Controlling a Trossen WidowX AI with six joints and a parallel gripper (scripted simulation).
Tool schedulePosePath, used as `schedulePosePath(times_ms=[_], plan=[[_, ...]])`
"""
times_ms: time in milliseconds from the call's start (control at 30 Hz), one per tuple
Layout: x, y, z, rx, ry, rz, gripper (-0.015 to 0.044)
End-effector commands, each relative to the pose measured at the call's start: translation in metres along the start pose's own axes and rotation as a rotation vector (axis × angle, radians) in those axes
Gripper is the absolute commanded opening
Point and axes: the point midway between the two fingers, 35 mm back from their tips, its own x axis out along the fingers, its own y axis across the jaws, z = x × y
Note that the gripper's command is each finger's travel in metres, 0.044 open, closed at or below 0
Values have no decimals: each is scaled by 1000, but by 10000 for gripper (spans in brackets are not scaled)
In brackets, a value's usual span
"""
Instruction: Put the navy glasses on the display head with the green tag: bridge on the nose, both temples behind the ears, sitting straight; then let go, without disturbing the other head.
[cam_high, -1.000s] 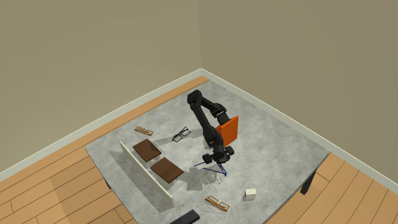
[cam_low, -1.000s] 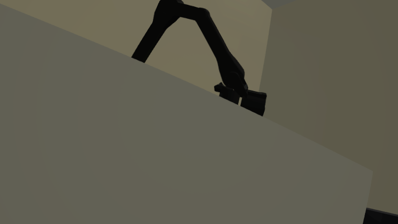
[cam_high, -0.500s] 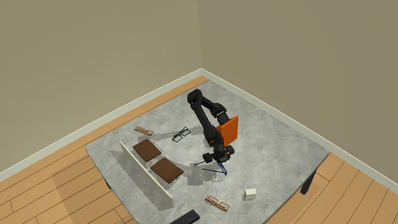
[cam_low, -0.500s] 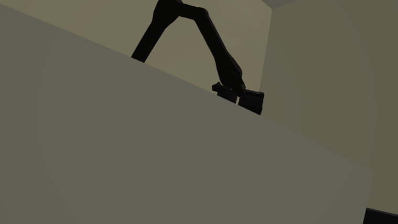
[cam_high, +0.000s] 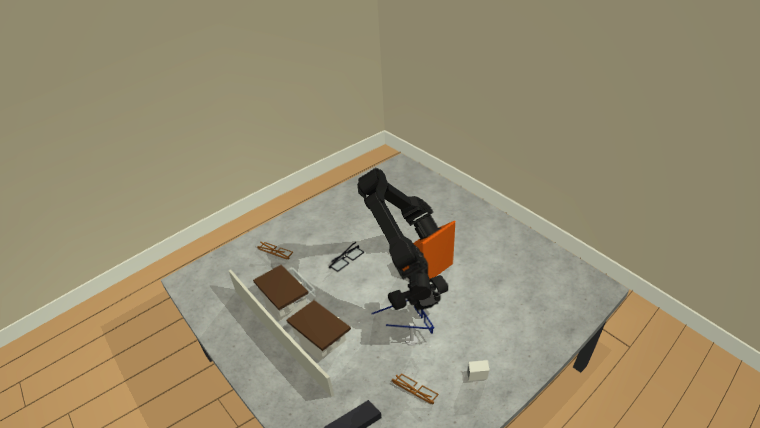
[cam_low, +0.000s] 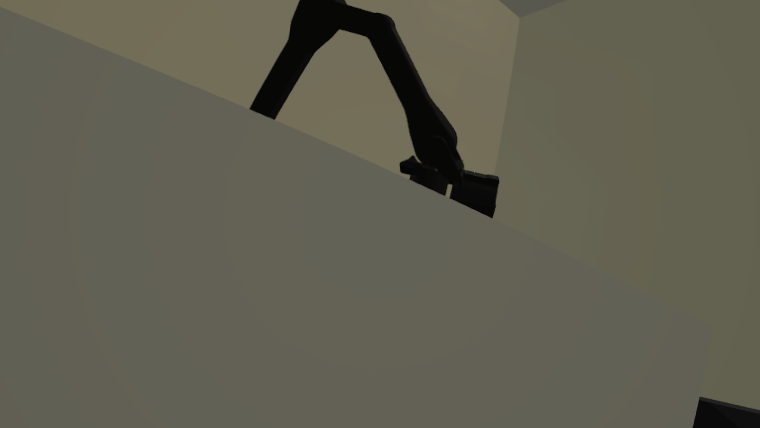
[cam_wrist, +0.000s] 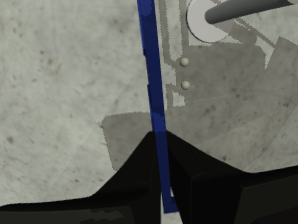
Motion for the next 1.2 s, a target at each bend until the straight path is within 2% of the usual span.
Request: schedulePosePath(times_ms=[0,1167], plan=[[0,3,-2,-1,-1,2,0],[0,12,-18,-2,0,2,0]])
